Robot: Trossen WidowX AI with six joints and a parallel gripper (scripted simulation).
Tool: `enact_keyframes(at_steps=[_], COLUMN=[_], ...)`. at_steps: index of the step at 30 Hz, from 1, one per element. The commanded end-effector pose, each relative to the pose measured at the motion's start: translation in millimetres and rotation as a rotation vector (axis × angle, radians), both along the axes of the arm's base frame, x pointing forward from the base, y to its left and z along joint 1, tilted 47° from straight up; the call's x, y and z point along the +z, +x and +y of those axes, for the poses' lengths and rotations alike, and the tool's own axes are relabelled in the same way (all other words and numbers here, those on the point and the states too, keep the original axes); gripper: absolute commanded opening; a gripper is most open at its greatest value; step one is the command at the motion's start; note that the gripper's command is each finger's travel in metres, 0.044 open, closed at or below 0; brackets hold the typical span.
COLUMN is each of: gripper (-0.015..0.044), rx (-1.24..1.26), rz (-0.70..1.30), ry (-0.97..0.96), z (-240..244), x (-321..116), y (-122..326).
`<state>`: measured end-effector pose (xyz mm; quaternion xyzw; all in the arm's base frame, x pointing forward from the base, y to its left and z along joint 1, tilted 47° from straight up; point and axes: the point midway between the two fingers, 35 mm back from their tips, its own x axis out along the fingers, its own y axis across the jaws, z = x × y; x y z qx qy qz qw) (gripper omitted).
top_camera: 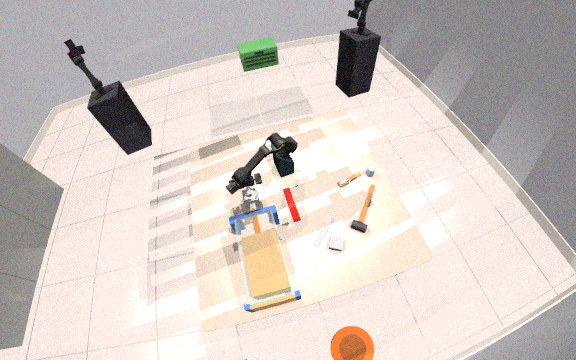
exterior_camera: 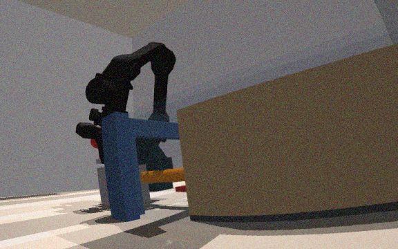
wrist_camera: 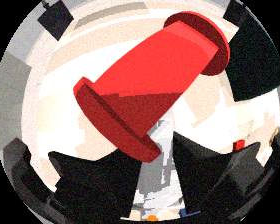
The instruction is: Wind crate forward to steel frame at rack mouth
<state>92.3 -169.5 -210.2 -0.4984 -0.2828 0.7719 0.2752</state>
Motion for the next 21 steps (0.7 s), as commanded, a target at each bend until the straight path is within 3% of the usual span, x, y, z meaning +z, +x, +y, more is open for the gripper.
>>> enact_keyframes(at_steps=[1, 21], gripper=[0.0000, 0.0000], rx=[-0.022, -0.132], rz=[0.022, 0.130], ry=[0.006, 0.014], z=[2.1, 12.3], x=[0.2, 1.3], y=[0.2, 3.0])
